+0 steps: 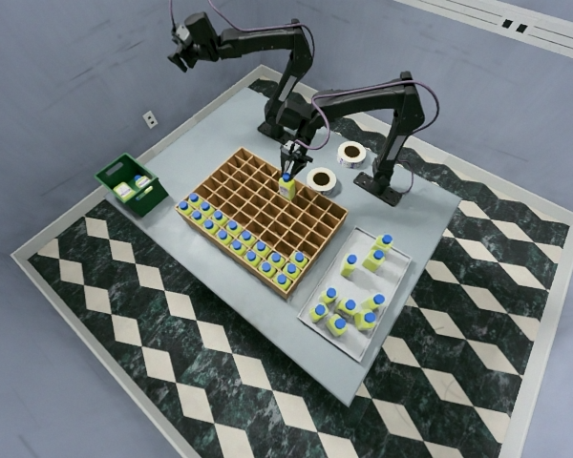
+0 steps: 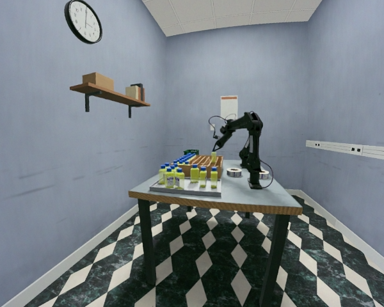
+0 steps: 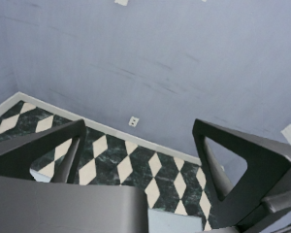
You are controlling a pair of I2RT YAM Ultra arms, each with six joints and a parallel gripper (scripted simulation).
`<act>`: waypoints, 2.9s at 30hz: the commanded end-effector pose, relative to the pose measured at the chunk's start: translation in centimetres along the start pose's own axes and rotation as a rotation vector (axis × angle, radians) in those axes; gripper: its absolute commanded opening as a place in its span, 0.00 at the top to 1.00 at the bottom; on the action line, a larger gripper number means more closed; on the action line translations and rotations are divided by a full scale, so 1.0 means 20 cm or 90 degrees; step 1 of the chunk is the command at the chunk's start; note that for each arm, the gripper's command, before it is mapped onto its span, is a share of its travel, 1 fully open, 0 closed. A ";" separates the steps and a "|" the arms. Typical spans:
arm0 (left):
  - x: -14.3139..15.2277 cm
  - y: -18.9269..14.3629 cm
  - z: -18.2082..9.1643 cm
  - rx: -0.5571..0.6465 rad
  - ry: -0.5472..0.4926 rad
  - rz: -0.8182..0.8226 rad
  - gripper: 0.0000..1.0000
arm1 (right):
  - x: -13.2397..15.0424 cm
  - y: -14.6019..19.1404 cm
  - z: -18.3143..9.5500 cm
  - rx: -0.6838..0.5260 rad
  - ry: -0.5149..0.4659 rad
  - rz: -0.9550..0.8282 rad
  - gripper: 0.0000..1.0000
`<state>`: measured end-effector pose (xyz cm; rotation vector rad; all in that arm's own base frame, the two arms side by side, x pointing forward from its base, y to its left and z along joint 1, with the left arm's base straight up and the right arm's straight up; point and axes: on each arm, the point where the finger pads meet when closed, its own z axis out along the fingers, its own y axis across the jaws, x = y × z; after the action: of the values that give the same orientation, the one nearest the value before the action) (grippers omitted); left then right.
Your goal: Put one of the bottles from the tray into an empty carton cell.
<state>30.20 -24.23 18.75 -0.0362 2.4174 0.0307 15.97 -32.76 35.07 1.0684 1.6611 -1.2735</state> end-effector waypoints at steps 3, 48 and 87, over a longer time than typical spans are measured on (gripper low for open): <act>-0.11 0.00 -0.08 0.027 -0.047 -0.031 0.70 | -0.03 -0.02 -0.02 0.003 -0.009 0.010 0.00; 0.15 -0.01 0.23 0.009 -0.035 -0.016 0.70 | -0.03 -0.02 -0.02 0.003 -0.009 0.010 0.00; 0.09 -0.04 0.22 0.038 -0.069 -0.049 0.57 | -0.03 -0.02 -0.02 0.003 -0.009 0.010 0.00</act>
<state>30.62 -24.30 11.38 -0.0595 2.3748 -0.0116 15.97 -32.76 35.07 1.0684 1.6611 -1.2735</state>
